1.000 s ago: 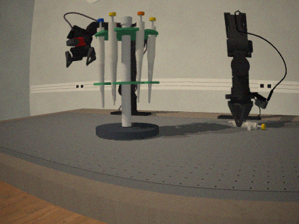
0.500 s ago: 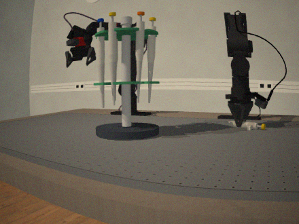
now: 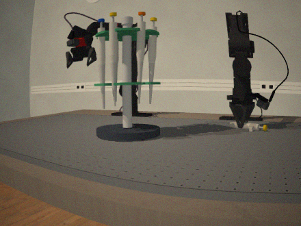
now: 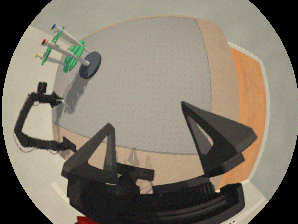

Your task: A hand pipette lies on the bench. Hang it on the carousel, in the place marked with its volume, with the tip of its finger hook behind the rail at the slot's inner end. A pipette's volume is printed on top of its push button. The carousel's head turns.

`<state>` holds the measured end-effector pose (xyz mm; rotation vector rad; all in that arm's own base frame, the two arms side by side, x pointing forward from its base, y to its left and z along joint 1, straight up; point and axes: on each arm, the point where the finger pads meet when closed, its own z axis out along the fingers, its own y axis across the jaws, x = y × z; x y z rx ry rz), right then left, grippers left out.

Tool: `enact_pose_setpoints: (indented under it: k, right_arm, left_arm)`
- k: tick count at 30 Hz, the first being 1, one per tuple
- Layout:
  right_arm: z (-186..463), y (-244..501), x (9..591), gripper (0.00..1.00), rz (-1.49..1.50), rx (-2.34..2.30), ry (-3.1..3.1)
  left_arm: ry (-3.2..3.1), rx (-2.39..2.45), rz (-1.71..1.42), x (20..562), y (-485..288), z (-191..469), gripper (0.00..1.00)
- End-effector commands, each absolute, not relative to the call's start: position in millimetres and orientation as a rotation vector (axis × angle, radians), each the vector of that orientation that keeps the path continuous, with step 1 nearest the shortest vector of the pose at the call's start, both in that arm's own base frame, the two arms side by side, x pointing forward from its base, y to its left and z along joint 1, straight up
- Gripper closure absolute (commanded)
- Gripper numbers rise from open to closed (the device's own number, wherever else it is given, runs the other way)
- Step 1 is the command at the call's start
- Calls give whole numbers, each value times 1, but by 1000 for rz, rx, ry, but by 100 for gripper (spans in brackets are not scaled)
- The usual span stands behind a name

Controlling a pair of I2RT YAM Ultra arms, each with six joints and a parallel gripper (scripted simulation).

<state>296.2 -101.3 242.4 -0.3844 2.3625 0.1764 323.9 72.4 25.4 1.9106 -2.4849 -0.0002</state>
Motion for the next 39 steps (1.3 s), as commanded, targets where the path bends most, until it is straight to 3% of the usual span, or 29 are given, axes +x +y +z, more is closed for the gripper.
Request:
enact_pose_setpoints:
  k: [1, 39]
  right_arm:
    - [253, -103, 300, 0, 156, -402, 2321]
    - [253, -103, 300, 0, 156, -402, 2321]
  left_arm:
    - [-2513, 1953, 15, 336, 82, 33, 88]
    - [-2511, 1950, 13, 331, 81, 48, 88]
